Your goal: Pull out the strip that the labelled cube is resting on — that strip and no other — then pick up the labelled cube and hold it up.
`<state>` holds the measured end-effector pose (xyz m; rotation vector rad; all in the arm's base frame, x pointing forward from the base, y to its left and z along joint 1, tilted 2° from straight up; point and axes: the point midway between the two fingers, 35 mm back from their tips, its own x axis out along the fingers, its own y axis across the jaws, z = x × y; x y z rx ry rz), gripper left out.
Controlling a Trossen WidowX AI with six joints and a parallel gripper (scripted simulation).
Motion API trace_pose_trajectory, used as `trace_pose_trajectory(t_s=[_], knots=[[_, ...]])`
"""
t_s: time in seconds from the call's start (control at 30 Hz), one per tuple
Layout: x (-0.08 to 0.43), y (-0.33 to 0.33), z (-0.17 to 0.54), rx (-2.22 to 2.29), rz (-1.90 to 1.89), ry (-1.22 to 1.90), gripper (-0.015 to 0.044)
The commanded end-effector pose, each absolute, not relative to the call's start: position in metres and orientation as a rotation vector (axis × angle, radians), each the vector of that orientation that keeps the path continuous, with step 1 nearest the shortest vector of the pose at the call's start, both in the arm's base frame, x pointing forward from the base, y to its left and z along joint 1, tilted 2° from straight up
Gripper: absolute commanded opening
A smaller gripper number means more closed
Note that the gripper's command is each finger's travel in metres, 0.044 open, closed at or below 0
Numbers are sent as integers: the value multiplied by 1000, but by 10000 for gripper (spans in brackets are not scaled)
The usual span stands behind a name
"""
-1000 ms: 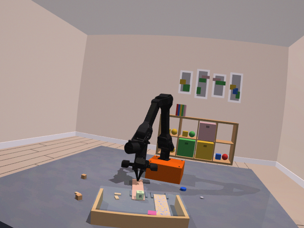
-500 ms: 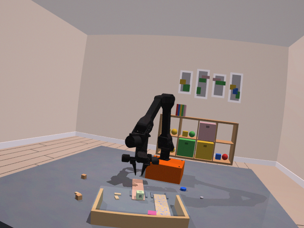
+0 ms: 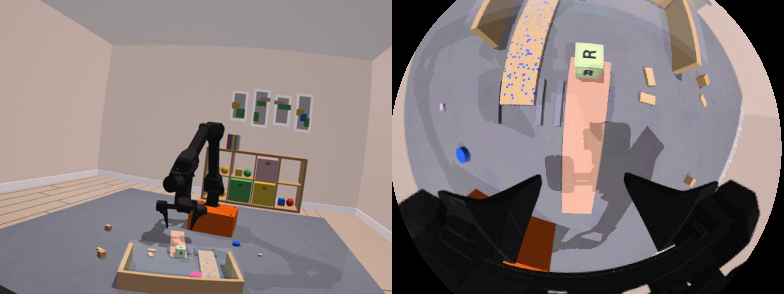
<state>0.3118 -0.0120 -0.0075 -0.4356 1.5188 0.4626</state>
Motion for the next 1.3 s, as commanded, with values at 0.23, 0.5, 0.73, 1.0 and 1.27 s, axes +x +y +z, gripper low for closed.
trace_pose_trajectory(t_s=[0.23,0.5,0.73,1.0,1.27], knots=[[348,9,-2,-431,465,1518,440],[375,24,2,-430,465,1515,440],[398,38,6,-430,465,1513,440],[423,55,8,-429,466,1511,440],[424,55,0,-429,466,1511,256]])
